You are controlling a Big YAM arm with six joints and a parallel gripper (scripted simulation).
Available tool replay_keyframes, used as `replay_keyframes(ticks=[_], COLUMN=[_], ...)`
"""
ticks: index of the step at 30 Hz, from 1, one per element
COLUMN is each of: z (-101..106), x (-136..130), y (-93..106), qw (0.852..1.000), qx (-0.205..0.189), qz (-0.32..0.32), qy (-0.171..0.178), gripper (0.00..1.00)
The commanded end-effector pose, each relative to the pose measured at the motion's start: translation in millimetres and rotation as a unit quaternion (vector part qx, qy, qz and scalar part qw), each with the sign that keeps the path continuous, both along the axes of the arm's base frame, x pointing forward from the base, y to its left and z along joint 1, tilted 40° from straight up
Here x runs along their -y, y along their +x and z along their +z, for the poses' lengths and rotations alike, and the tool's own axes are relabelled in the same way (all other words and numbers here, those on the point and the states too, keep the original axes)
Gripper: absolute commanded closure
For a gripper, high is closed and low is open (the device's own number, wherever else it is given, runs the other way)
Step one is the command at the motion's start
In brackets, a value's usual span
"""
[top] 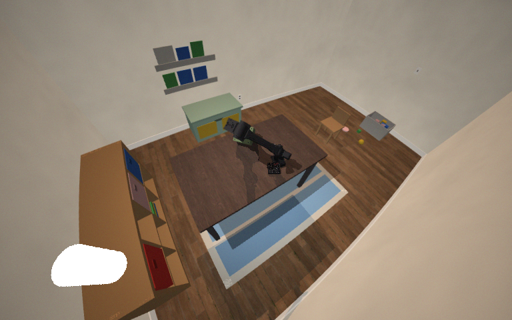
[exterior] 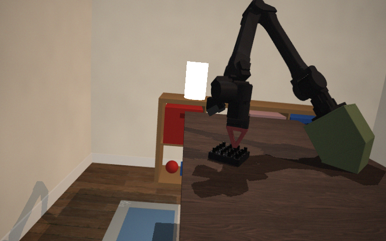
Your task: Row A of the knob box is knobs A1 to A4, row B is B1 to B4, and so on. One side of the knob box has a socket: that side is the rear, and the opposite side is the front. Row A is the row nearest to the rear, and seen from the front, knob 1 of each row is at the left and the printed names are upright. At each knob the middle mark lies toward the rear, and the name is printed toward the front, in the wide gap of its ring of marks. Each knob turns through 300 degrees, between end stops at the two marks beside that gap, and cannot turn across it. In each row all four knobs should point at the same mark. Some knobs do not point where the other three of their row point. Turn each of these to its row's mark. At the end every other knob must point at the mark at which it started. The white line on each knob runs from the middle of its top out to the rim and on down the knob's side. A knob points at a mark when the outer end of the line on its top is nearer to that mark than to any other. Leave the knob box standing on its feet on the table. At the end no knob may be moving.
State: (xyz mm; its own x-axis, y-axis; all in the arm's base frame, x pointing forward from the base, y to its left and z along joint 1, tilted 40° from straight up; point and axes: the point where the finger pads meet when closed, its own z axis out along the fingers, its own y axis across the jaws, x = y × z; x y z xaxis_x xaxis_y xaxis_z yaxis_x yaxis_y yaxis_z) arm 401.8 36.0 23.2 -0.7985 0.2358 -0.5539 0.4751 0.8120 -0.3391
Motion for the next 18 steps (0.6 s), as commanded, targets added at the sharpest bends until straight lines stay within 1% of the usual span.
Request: replay_keyframes(ticks=[1, 18], z=[0.2, -1.6], x=[9.6, 9.8], y=[-0.7, -0.8], qw=[1.000, 1.000], qx=[-0.002, -0.006], qz=[-0.007, -0.007], qy=[0.000, -0.001], gripper=[0.82, 0.82])
